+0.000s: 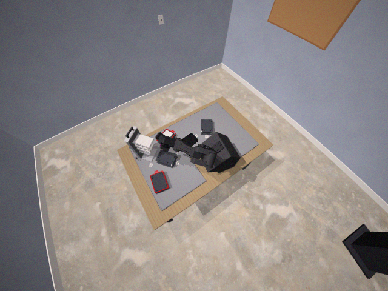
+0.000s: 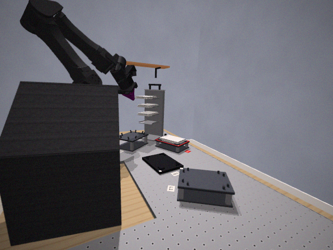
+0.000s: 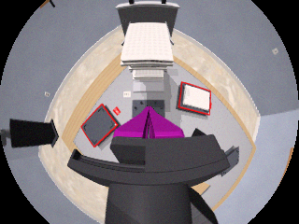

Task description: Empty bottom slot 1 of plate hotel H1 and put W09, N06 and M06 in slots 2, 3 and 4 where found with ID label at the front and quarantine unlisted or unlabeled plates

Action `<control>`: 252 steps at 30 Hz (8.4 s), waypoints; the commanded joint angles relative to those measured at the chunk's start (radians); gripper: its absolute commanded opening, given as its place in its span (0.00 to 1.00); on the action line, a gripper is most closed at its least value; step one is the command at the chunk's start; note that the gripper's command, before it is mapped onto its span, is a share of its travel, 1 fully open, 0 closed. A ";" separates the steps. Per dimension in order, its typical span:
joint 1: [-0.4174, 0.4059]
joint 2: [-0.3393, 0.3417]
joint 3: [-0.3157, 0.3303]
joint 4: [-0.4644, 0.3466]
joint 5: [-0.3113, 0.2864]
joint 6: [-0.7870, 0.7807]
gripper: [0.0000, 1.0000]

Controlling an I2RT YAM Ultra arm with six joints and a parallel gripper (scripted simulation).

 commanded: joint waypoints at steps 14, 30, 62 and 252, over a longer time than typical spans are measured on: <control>0.009 0.059 0.066 0.040 0.016 0.005 0.00; 0.010 0.103 0.097 0.053 0.018 0.006 0.00; 0.010 0.186 0.162 0.071 0.021 0.007 0.00; -0.006 0.076 0.063 0.028 0.010 0.000 0.00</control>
